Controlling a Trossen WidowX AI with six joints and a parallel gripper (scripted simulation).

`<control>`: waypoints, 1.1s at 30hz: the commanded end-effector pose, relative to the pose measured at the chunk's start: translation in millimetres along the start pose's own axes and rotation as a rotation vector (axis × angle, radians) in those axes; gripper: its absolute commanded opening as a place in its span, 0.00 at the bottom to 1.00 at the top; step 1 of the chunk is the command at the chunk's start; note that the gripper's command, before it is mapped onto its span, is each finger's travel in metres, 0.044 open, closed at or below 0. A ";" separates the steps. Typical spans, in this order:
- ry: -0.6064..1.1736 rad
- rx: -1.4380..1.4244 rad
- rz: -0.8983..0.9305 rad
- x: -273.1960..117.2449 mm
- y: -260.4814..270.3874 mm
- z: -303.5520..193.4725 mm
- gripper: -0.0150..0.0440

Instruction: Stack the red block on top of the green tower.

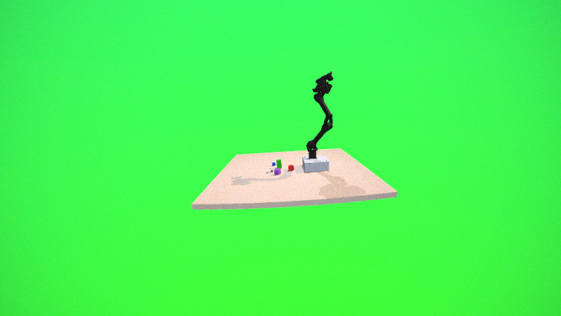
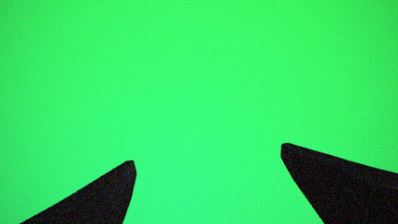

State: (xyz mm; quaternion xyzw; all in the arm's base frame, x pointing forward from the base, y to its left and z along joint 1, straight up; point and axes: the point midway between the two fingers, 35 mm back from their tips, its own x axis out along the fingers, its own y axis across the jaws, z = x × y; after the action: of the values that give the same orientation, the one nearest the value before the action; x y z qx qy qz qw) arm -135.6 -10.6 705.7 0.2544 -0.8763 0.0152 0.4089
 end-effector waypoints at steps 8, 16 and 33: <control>0.459 -0.308 -0.476 -67.7 -197.1 -87.1 1.00; 0.908 -0.469 -0.799 -203.5 -304.0 -130.6 1.00; 2.186 -0.679 -1.234 -572.5 -314.8 -65.2 1.00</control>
State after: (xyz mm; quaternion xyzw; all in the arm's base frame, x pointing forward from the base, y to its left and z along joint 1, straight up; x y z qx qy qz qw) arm 362.8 -47.3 323.6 0.3821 0.1177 -0.2130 0.8915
